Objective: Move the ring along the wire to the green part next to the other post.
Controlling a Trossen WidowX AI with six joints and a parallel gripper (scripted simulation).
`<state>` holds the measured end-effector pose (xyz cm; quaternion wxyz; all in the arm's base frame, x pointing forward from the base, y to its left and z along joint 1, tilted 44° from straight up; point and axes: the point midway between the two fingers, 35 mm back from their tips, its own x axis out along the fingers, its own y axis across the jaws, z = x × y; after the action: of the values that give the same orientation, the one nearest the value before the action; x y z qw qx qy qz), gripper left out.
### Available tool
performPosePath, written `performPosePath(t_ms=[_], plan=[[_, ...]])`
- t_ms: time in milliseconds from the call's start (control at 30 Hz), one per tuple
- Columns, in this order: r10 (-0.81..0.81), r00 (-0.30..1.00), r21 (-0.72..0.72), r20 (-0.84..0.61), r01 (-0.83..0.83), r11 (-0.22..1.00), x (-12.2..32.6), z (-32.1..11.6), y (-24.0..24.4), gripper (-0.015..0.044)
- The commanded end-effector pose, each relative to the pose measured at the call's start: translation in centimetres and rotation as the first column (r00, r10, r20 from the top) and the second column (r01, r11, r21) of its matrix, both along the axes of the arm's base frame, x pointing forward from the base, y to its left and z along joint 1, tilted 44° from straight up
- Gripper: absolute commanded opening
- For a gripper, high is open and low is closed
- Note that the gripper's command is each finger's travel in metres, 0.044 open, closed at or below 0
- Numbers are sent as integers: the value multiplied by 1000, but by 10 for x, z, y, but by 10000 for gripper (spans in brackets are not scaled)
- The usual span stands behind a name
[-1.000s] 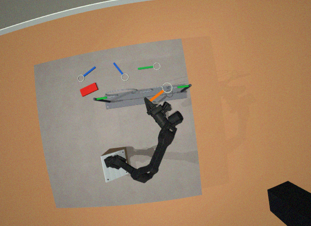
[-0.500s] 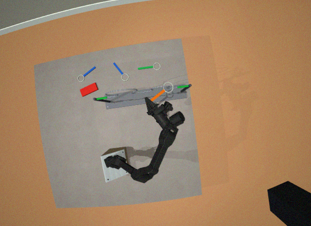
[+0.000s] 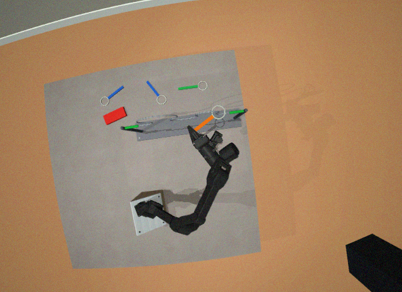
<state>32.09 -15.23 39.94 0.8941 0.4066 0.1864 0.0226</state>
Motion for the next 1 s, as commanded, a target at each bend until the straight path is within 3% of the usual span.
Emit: performPosePath(t_ms=[0, 467, 967], plan=[[-1, 1000, -83, -12, 0, 997, -1, -2, -3, -150], [-22, 998, -355, -62, -1, 935, -3, -12, -18, -150], [-62, 992, -619, -107, -17, 785, -6, -19, -37, -150]])
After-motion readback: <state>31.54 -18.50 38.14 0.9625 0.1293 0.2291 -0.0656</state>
